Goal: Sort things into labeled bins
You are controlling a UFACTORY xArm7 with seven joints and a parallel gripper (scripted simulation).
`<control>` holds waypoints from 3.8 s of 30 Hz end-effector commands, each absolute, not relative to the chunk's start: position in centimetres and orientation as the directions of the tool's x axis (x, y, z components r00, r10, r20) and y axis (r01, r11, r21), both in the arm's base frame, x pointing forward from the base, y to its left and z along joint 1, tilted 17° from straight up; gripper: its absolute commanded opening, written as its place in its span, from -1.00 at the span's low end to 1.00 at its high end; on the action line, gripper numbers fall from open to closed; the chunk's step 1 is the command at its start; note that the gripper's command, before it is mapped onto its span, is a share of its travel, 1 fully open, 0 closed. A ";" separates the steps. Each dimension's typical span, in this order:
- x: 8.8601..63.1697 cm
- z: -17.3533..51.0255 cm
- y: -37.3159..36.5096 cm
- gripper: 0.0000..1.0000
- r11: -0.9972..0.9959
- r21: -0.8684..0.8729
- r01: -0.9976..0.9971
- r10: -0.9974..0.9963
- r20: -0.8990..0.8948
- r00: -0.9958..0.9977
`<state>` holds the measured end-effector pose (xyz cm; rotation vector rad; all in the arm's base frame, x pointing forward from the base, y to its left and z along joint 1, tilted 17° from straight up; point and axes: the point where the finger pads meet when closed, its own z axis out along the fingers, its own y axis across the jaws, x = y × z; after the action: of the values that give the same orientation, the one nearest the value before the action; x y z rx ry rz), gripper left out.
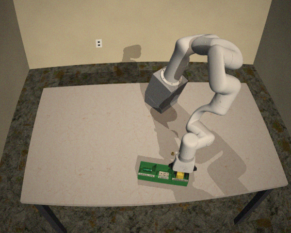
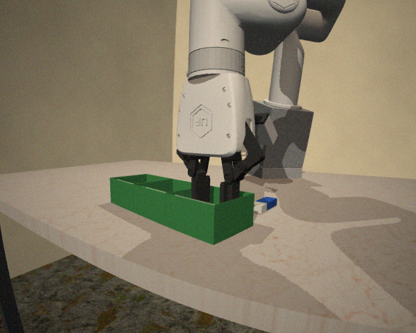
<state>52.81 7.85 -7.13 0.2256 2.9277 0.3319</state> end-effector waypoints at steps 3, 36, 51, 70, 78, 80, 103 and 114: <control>52.8 -6.2 7.6 -0.07 0.963 0.235 0.130 0.172 -0.170 -0.970; 45.6 -3.5 8.4 -0.23 0.971 0.225 0.075 0.118 -0.182 -0.976; 39.1 -4.2 10.0 -0.23 0.971 0.226 0.075 0.118 -0.181 -0.976; 39.7 -4.1 9.8 -0.23 0.971 0.226 0.075 0.118 -0.181 -0.976; 39.8 -4.1 9.8 -0.23 0.971 0.226 0.075 0.118 -0.181 -0.976; 39.8 -4.1 9.8 -0.23 0.971 0.226 0.075 0.118 -0.181 -0.976; 40.1 -5.6 10.1 -0.23 0.971 0.225 0.075 0.118 -0.181 -0.976; 40.9 -9.1 10.8 -0.23 0.971 0.225 0.075 0.118 -0.181 -0.976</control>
<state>40.44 10.57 -7.84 0.1442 2.9313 0.3224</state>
